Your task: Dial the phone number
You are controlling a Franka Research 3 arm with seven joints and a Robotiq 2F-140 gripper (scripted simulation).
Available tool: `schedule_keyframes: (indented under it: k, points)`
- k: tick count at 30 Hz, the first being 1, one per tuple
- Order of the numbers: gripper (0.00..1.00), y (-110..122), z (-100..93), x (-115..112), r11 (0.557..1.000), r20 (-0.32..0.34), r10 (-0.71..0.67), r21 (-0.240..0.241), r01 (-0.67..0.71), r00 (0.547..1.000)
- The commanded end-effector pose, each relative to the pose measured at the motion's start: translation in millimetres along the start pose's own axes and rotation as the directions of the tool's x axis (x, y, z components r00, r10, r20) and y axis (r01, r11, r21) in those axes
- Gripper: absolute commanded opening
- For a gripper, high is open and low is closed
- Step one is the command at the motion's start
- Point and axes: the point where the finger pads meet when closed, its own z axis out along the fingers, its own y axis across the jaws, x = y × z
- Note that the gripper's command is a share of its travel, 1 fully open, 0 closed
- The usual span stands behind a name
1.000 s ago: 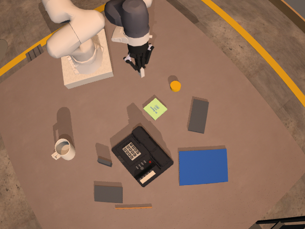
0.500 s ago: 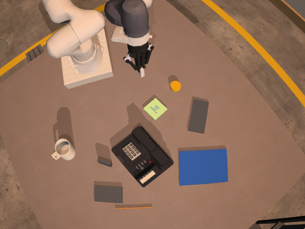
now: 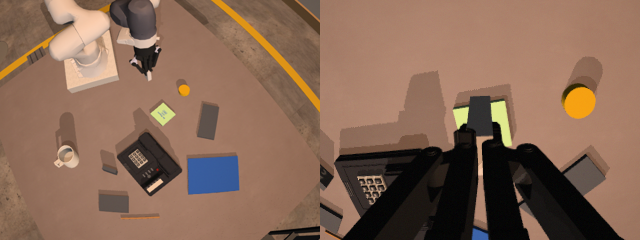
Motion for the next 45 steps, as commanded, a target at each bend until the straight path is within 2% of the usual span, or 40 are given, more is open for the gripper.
schedule_keyframes:
  k: [1, 14, 24, 35, 37, 45]
  points:
    - [0.00, -0.5, 1.0, 0.8, 1.000, -0.003, 0.003, -0.001, -0.003, 1.000]
    - [0.00, -0.5, 1.0, 0.0, 1.000, -0.003, 0.003, -0.001, -0.003, 1.000]
    - [0.00, -0.5, 1.0, -10.6, 1.000, -0.003, 0.003, -0.001, -0.003, 1.000]
    - [0.00, -0.6, 1.1, -53.1, 1.000, -0.003, 0.003, -0.001, -0.003, 1.000]
    - [0.00, -0.6, 1.1, -53.1, 1.000, -0.003, 0.003, -0.001, -0.003, 1.000]
    - [0.00, -0.8, 1.2, -101.2, 1.000, -0.003, 0.003, -0.001, -0.003, 1.000]
